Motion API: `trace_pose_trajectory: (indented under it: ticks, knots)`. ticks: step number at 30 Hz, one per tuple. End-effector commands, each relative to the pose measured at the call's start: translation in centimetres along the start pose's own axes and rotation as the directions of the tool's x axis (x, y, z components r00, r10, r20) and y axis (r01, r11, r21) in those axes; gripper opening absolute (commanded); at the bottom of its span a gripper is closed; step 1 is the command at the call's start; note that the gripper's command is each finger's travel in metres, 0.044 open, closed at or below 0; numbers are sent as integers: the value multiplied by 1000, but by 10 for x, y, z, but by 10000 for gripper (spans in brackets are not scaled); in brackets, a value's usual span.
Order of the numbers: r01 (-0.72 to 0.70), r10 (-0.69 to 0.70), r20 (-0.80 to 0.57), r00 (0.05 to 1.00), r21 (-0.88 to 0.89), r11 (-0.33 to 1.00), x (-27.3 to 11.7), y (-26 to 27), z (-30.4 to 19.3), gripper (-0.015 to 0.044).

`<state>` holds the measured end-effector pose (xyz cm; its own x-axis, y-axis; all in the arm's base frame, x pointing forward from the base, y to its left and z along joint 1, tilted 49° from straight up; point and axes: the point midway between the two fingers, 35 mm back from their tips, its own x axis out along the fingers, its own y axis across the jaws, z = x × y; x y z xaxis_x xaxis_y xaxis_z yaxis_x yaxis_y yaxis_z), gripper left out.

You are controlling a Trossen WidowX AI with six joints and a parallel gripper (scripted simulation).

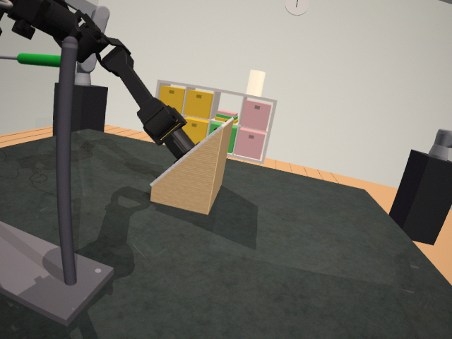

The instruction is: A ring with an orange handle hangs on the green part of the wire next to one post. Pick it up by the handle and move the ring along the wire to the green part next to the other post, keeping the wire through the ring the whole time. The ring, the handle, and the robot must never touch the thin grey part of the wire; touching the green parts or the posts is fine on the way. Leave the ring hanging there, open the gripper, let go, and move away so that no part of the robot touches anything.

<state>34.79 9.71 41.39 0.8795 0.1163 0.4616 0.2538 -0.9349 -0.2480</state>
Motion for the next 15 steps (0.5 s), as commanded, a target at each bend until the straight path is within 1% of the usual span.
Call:
trace_pose_trajectory:
  ticks: [1,7,15]
  knots:
    - [19,-19,-1,1000,-29,999,1,-1,-3,-150]
    - [15,-15,-3,1000,-21,1000,0,6,-4,-150]
    - [-23,24,-15,1000,65,998,-2,25,-5,-150]
